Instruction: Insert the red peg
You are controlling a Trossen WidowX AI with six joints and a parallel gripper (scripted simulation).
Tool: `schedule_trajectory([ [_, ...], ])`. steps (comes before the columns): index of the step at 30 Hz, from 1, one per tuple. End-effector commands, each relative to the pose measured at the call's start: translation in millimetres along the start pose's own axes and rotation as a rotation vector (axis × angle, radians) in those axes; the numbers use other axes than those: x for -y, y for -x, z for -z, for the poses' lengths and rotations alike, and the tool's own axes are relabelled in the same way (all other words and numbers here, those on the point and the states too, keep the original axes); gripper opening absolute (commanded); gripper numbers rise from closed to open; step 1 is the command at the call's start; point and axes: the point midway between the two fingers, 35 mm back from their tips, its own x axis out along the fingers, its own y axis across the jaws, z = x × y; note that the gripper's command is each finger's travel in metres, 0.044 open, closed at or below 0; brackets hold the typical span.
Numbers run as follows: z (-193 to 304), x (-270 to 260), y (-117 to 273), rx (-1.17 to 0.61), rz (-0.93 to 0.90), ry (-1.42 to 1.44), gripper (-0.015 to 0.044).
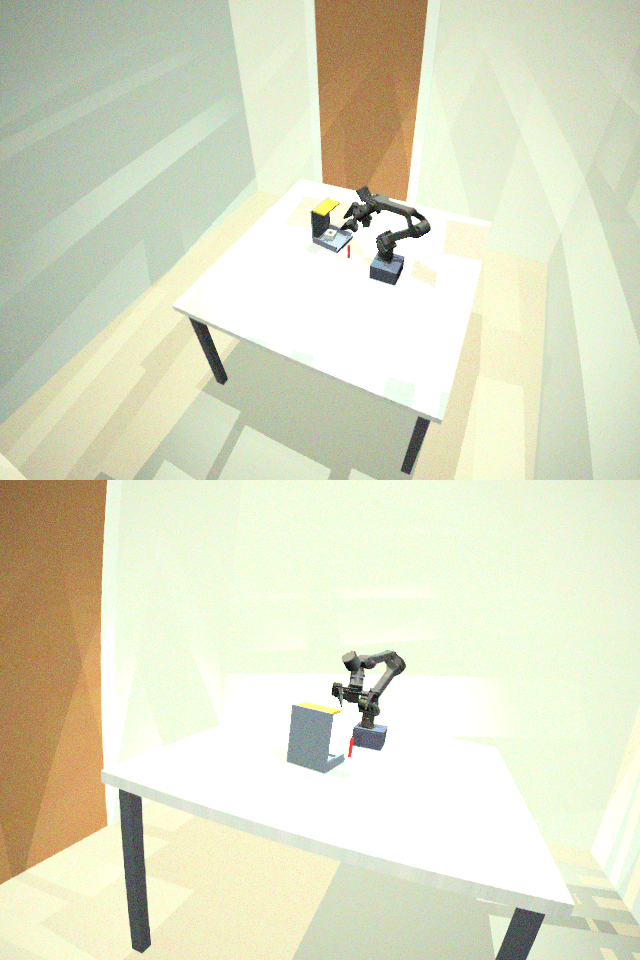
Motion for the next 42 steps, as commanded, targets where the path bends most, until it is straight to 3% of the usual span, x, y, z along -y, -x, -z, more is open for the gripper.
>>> schedule_trajectory([
  [1,-12,2,-9,0.000,0.006,-0.001,0.0440],
  [23,-76,15,-48,-0.001,0.011,-0.025,0.0440],
  [31,-75,14,-49,-0.002,0.011,-0.025,0.0230],
  [42,-76,14,-51,0.001,0.011,-0.024,0.0220],
])
